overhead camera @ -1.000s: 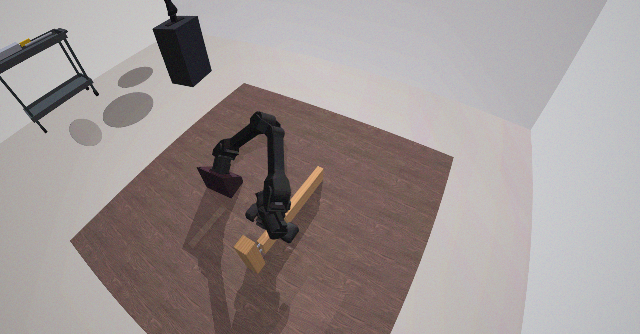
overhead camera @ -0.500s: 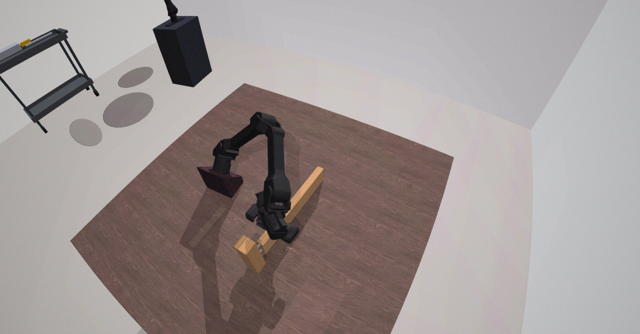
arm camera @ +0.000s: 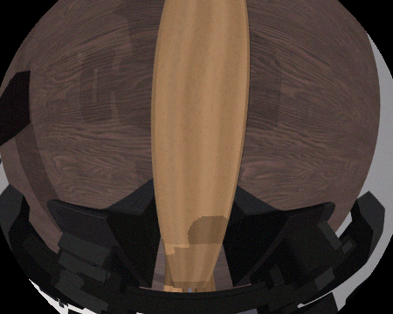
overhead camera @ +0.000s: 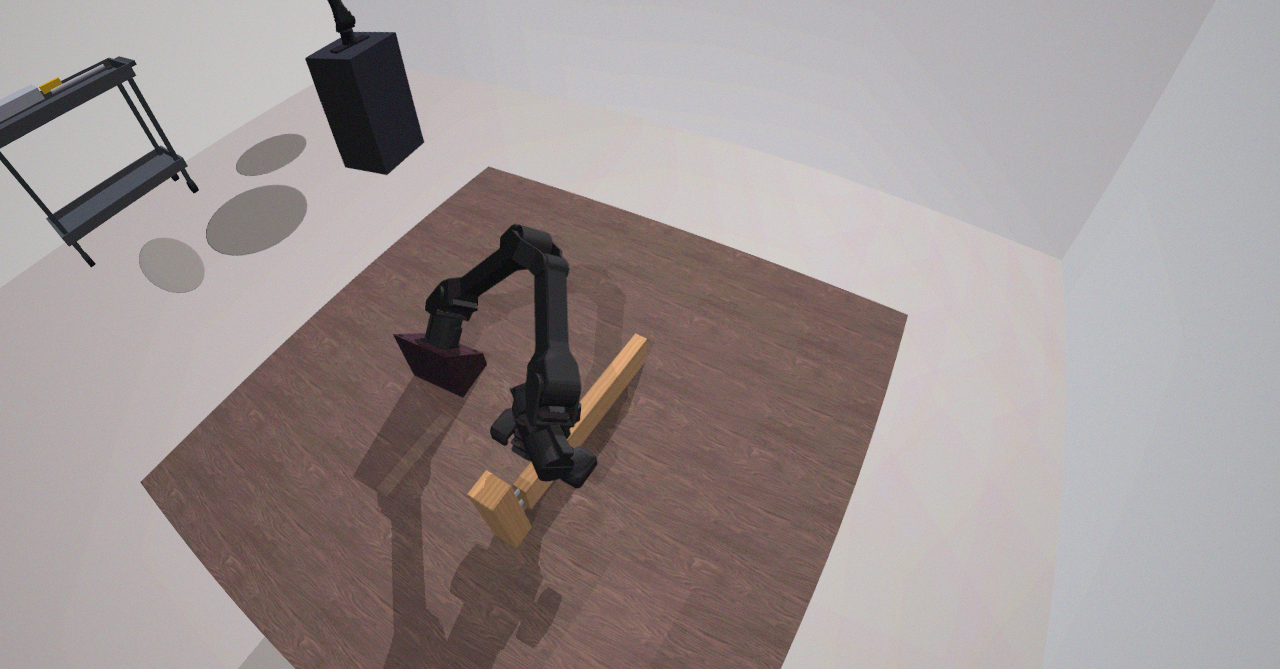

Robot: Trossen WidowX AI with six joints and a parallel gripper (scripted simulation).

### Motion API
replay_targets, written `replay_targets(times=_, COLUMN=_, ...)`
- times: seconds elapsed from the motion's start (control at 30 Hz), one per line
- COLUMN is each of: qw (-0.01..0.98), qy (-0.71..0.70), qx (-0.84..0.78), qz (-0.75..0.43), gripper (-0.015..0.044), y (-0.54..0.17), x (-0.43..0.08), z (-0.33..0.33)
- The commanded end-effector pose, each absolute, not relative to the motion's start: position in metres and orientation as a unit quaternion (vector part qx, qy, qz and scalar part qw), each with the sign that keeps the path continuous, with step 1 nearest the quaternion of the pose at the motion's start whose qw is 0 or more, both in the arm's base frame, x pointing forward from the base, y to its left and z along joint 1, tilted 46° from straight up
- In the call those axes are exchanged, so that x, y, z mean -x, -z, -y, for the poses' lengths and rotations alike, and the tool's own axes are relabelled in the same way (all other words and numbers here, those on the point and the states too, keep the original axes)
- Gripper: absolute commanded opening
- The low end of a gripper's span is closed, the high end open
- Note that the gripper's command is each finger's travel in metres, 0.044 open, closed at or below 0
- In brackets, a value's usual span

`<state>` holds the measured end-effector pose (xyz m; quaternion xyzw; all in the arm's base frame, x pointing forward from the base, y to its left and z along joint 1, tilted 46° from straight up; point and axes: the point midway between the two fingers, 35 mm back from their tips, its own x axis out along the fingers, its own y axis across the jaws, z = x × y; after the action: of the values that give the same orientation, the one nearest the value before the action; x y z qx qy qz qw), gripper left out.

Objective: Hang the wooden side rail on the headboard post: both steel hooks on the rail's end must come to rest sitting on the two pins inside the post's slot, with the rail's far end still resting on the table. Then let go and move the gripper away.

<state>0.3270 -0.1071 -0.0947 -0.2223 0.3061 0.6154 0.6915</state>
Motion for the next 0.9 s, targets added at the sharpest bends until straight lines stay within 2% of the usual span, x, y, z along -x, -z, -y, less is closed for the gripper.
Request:
replay_targets(times=0.0, qw=0.694, qy=-0.612, qx=0.227, qz=-0.305, gripper=0.0000, y=0.0941, x=-0.3285, z=0.1115)
replay_targets(times=0.87, qw=0.694, qy=-0.612, qx=0.227, qz=-0.305, gripper=0.0000, y=0.0960, x=-0.3277, z=0.1132)
